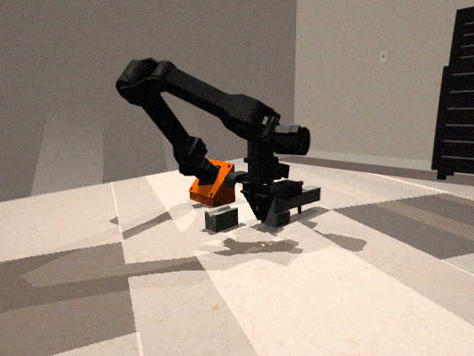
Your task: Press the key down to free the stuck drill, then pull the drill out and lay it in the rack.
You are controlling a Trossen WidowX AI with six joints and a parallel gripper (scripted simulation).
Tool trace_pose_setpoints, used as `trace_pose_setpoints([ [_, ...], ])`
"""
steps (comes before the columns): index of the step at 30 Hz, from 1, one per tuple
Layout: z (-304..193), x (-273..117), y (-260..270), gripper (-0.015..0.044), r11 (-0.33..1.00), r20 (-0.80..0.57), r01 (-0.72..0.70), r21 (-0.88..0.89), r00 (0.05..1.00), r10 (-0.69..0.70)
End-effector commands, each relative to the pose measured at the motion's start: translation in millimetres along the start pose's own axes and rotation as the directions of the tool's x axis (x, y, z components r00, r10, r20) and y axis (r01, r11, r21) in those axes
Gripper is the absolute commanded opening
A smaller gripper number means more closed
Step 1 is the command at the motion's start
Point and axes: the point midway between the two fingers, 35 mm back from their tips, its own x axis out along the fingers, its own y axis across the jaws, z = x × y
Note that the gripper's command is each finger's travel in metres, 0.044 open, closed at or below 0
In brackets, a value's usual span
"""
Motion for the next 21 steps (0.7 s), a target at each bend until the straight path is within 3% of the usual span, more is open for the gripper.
trace_pose_setpoints([
  [1, -1.0, -0.4, -0.7, 0.0000, 1.000, -0.001, 0.003, 0.005, 1.000, -0.003],
  [21, -20.2, -1.6, -0.4, 0.0000, 1.000, -0.007, 0.001, -0.004, 1.000, -0.001],
])
